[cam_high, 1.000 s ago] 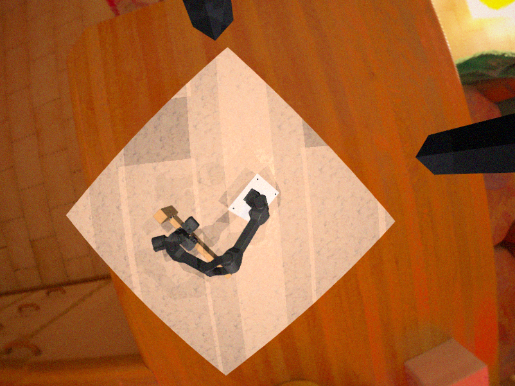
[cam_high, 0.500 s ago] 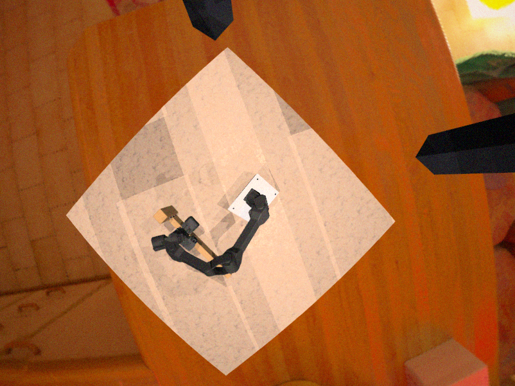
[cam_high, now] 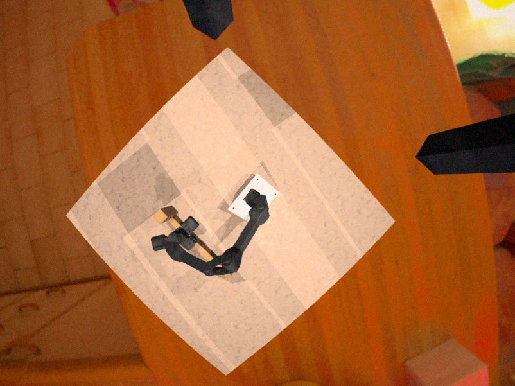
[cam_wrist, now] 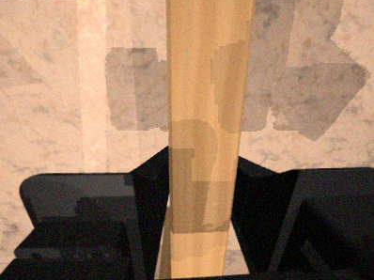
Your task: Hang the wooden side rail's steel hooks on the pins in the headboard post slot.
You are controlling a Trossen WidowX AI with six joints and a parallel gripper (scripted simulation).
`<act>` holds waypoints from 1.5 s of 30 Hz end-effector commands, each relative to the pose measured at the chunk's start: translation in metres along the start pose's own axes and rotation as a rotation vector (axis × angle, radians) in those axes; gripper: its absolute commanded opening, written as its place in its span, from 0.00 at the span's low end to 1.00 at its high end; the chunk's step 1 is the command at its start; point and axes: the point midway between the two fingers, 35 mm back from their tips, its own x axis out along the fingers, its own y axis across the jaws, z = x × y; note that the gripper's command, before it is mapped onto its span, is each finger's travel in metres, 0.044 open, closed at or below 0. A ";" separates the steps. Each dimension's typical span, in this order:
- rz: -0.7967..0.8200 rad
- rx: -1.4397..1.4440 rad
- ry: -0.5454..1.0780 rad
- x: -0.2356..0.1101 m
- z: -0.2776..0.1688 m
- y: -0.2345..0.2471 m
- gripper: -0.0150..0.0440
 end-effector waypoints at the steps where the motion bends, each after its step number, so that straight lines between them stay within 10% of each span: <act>1: -0.006 -0.001 0.002 -0.002 -0.002 0.000 0.25; 45: -0.006 -0.001 0.002 0.005 -0.002 -0.001 0.25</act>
